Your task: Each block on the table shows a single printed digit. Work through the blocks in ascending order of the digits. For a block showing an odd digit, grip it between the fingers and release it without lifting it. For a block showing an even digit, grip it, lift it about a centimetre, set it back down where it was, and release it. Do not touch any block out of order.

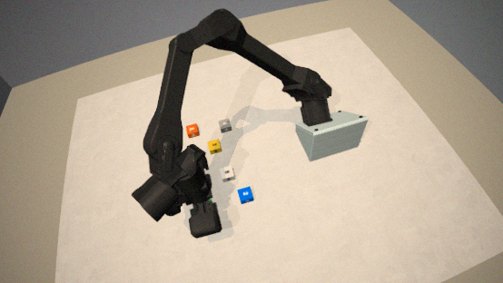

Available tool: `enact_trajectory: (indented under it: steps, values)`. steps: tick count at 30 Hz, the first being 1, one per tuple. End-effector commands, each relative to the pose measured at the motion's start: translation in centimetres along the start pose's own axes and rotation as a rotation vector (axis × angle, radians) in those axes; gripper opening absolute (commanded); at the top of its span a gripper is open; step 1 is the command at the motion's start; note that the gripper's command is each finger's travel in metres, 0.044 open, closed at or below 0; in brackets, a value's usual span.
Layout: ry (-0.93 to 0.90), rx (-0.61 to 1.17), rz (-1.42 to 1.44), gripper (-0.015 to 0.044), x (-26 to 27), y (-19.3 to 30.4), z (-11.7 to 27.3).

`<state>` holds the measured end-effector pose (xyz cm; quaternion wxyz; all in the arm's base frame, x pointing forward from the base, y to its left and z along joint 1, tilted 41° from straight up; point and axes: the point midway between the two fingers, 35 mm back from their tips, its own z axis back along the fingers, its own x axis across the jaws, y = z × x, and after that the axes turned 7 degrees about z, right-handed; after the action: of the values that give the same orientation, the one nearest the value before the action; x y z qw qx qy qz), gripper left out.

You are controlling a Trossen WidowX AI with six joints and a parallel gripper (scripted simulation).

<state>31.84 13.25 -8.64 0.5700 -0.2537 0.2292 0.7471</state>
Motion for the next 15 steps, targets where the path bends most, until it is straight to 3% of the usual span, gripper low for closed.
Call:
enact_trajectory:
  steps: [1,8,15]
  values:
    - [0.002,-0.003,0.004,0.012,0.0,-0.04,0.02]
    - [0.002,-0.003,0.004,0.012,0.0,-0.04,0.02]
    - [0.002,-0.003,0.004,0.0304,0.0,-0.04,0.02]
